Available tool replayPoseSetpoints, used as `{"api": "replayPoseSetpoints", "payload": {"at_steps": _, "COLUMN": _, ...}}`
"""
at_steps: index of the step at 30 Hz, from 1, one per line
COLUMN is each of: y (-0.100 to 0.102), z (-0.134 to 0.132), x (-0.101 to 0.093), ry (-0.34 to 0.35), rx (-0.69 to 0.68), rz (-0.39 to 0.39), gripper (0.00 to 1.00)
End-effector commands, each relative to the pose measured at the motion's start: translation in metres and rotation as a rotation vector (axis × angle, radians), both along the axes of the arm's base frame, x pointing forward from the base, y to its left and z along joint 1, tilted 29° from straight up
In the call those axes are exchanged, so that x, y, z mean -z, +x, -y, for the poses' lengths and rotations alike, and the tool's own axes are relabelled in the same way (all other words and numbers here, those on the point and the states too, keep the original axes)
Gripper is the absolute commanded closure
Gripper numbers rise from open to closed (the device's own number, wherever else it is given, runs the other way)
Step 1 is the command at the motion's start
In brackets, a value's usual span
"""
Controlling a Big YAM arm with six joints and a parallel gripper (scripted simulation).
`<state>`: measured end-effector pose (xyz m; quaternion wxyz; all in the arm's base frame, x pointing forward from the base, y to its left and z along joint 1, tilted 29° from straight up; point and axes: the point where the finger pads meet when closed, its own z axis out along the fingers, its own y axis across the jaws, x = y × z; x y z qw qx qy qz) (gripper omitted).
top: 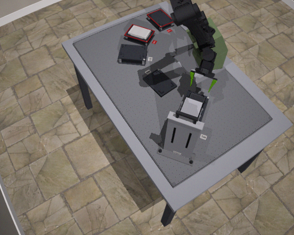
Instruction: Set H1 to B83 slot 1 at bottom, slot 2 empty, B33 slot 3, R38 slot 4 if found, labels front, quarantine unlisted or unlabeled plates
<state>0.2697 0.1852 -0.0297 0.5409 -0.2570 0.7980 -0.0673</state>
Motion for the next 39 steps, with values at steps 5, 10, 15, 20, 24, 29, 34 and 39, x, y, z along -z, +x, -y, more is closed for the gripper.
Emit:
{"api": "replayPoseSetpoints", "payload": {"at_steps": 5, "y": -0.011, "z": -0.004, "x": -0.013, "ry": 0.016, "rx": -0.007, "rz": -0.007, "gripper": 0.00}}
{"api": "replayPoseSetpoints", "payload": {"at_steps": 10, "y": -0.012, "z": -0.010, "x": -0.020, "ry": 0.025, "rx": -0.007, "rz": -0.001, "gripper": 0.00}}
{"api": "replayPoseSetpoints", "payload": {"at_steps": 15, "y": -0.018, "z": -0.011, "x": -0.031, "ry": 0.021, "rx": -0.006, "rz": -0.004, "gripper": 0.00}}
{"api": "replayPoseSetpoints", "payload": {"at_steps": 20, "y": -0.023, "z": -0.016, "x": -0.044, "ry": 0.027, "rx": -0.006, "rz": -0.001, "gripper": 0.00}}
{"api": "replayPoseSetpoints", "payload": {"at_steps": 24, "y": -0.026, "z": -0.021, "x": -0.055, "ry": 0.032, "rx": -0.006, "rz": 0.002, "gripper": 0.00}}
{"api": "replayPoseSetpoints", "payload": {"at_steps": 29, "y": -0.028, "z": -0.026, "x": -0.064, "ry": 0.040, "rx": -0.006, "rz": 0.005, "gripper": 0.00}}
{"api": "replayPoseSetpoints", "payload": {"at_steps": 34, "y": -0.032, "z": -0.032, "x": -0.079, "ry": 0.048, "rx": -0.005, "rz": 0.008, "gripper": 0.00}}
{"api": "replayPoseSetpoints", "payload": {"at_steps": 39, "y": -0.036, "z": -0.040, "x": -0.095, "ry": 0.059, "rx": -0.005, "rz": 0.012, "gripper": 0.00}}
